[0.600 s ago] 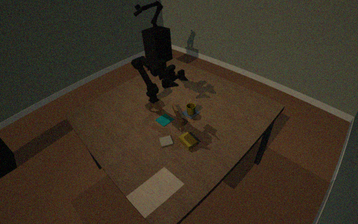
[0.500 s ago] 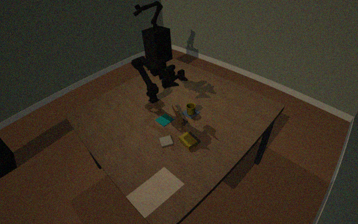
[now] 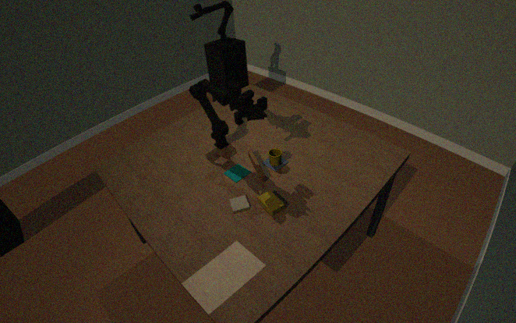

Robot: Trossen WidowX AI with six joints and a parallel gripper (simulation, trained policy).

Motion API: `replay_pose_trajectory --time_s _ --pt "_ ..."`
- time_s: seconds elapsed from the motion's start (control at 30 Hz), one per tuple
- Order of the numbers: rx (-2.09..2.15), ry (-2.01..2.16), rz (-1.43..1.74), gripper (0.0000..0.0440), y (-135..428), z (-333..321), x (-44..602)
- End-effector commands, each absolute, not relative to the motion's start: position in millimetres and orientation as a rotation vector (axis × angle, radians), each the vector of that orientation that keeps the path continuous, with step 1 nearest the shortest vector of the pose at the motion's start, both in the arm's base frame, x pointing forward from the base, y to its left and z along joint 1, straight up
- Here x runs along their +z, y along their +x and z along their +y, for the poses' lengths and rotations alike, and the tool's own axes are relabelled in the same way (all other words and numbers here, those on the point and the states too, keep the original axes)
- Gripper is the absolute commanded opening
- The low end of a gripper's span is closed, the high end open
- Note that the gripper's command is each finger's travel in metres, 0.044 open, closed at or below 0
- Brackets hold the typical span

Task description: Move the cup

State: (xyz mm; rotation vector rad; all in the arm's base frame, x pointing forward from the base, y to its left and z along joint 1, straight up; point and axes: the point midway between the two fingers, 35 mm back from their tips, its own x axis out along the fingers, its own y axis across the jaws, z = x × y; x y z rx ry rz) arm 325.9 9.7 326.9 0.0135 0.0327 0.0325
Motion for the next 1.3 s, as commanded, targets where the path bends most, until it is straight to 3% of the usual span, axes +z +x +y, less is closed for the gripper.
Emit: replay_pose_trajectory --time_s 0.0,0.27,1.27 --pt "0.036 0.05 0.079 0.0065 332 13 327" --pt "0.045 0.134 0.152 0.016 339 20 332" --pt "0.008 0.482 0.494 0.0167 364 52 331"
